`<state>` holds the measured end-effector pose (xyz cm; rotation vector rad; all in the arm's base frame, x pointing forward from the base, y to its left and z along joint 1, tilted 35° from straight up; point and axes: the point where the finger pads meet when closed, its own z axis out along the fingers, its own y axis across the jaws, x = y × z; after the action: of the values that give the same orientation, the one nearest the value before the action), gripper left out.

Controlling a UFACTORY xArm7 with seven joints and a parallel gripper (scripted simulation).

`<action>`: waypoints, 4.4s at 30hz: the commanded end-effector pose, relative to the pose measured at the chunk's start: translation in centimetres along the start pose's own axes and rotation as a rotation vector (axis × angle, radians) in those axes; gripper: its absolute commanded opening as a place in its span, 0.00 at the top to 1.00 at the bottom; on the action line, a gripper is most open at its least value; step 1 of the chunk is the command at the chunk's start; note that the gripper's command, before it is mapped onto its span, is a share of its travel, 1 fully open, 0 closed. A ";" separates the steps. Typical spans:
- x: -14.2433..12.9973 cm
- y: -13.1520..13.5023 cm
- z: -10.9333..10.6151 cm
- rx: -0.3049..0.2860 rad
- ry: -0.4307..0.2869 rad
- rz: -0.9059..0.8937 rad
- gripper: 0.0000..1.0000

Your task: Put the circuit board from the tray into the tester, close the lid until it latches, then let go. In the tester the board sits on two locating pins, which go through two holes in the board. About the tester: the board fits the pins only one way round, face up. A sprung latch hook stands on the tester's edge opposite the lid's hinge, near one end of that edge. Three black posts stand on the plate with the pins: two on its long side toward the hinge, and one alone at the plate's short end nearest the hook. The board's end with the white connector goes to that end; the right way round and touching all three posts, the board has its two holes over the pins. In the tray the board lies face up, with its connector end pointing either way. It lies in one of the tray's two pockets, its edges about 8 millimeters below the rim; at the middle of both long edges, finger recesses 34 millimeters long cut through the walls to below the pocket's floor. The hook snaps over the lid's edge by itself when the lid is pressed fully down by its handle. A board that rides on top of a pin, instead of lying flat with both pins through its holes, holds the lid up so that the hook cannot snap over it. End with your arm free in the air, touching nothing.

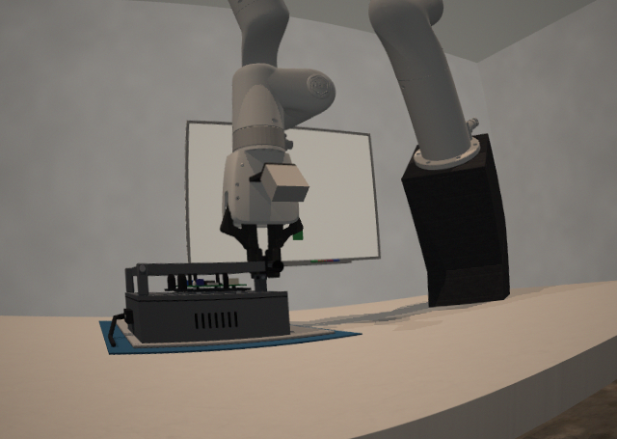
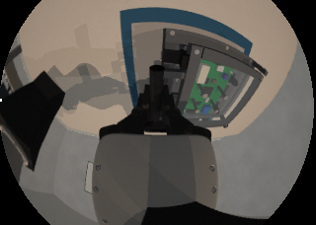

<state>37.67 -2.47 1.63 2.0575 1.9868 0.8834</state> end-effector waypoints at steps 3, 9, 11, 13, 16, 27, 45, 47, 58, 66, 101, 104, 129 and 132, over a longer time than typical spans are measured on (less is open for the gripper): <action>-0.1 0.1 0.0 -0.003 -0.002 0.000 1.00; -0.1 0.1 0.0 -0.003 -0.002 0.000 1.00; -0.1 0.1 0.0 -0.003 -0.002 0.000 1.00; -0.1 0.1 0.0 -0.003 -0.002 0.000 1.00; -0.1 0.1 0.0 -0.003 -0.002 0.000 1.00; -0.1 0.1 0.0 -0.003 -0.002 0.000 1.00; -0.1 0.1 0.3 -0.003 -0.002 0.000 1.00; -0.1 0.1 0.3 -0.003 -0.002 0.000 1.00; -0.1 0.1 0.3 -0.003 -0.002 0.000 0.49; -0.1 0.1 0.3 -0.003 -0.002 0.000 0.49; -0.1 0.1 -0.5 -0.003 -0.002 0.000 0.49; -0.1 0.1 -1.1 -0.003 -0.002 0.000 0.49; -0.1 0.1 -6.9 -0.003 -0.001 0.000 0.49; -0.1 0.1 -7.4 -0.003 -0.001 0.000 0.49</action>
<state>34.73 -4.17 6.17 2.0251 1.9300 0.8888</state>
